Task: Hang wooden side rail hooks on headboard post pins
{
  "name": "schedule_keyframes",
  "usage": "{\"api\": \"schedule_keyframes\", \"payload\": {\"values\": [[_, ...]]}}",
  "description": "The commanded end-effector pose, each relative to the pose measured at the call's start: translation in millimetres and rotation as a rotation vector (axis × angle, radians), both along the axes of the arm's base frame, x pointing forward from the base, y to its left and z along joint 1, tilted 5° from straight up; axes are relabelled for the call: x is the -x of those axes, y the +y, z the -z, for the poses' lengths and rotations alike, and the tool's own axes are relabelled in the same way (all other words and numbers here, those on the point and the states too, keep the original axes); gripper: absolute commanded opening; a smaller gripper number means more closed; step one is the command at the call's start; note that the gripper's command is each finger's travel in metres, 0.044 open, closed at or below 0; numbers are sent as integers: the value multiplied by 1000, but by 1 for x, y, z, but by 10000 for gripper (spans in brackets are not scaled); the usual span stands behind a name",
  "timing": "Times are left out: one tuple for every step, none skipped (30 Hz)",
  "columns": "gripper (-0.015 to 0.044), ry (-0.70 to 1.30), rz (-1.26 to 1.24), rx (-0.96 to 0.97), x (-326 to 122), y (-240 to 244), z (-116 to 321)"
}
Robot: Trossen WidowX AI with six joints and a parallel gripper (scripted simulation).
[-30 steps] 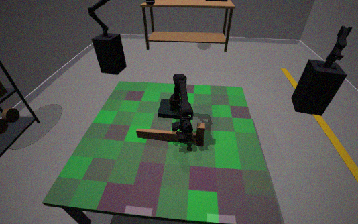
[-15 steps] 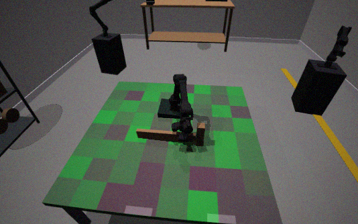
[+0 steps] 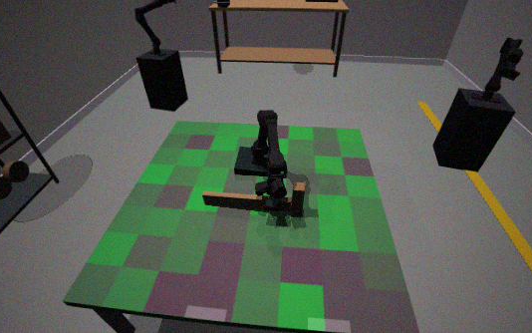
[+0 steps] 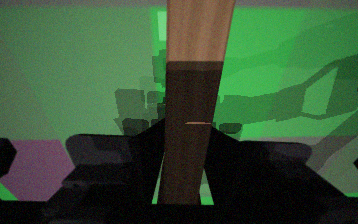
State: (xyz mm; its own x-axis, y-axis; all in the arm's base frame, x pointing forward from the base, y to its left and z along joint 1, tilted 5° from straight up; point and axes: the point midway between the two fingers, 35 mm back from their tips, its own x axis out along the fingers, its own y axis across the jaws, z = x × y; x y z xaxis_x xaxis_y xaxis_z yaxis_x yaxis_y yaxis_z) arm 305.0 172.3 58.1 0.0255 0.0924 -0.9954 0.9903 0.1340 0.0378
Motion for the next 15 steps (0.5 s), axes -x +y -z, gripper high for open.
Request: {"api": "schedule_keyframes", "payload": {"values": [[79,0,0,0,0,0,0],[105,0,0,0,0,0,0],[131,0,0,0,0,0,0],[157,0,0,0,0,0,0],[184,0,0,0,0,0,0],[210,0,0,0,0,0,0],[236,0,0,0,0,0,0],[263,0,0,0,0,0,0],[289,0,0,0,0,0,0],[315,0,0,0,0,0,0],[341,0,0,0,0,0,-2],[368,-1,0,-1,0,0,-7],[394,-1,0,-2,0,-1,-13],[420,-2,0,-3,0,-2,-21],[440,-3,1,-5,0,-3,-30]]}}
